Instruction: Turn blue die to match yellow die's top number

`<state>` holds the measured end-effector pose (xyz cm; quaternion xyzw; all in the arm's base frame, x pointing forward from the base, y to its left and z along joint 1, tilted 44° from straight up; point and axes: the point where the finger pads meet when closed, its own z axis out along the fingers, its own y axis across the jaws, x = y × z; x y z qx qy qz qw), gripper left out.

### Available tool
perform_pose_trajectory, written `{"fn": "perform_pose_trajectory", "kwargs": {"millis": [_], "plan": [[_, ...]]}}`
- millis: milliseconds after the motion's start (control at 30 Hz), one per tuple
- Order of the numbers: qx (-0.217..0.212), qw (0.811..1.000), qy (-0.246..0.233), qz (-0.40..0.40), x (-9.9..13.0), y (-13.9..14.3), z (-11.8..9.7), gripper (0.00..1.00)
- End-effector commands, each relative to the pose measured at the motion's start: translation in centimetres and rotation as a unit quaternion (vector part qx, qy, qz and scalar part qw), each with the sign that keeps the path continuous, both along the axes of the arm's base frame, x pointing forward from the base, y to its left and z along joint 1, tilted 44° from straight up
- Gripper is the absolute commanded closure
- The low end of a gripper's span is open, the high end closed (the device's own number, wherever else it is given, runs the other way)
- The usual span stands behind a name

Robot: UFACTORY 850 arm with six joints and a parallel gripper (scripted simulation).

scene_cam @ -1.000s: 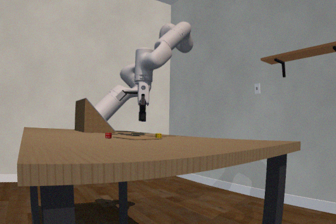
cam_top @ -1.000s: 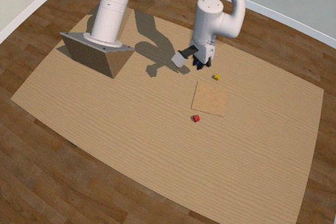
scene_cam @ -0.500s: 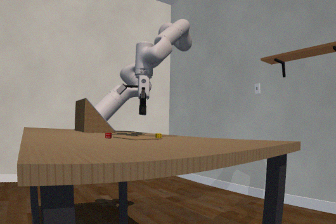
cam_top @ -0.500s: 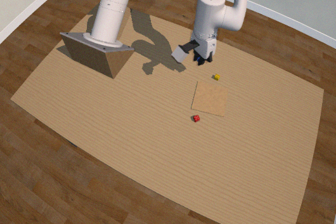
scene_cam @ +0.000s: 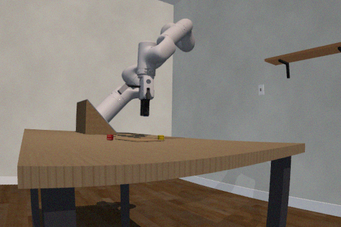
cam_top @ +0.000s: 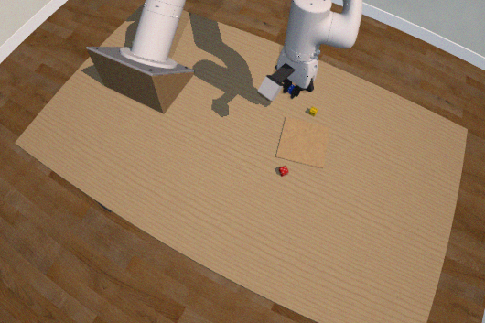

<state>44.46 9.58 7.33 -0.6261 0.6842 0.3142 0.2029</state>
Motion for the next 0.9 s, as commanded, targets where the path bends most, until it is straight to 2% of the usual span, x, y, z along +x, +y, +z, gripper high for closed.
{"fn": "perform_pose_trajectory", "kwargs": {"millis": [0,133,367,467,500,633,833,867], "plan": [[0.012,0.996,-0.062,0.06,1.2,-0.3,-0.4,0.85],[0.018,0.991,-0.096,0.095,1.8,-0.4,-0.7,0.85],[0.031,0.968,-0.175,0.178,3.3,-0.8,-1.3,0.85],[0.032,0.966,-0.18,0.183,3.4,-0.8,-1.3,0.85],[0.037,0.954,-0.209,0.214,3.9,-1.0,-1.6,0.85],[0.041,0.939,-0.238,0.244,4.5,-1.1,-1.8,0.85],[0.051,0.904,-0.296,0.305,5.6,-1.4,-2.3,0.85],[0.053,0.893,-0.311,0.32,5.8,-1.5,-2.5,0.85]]}}
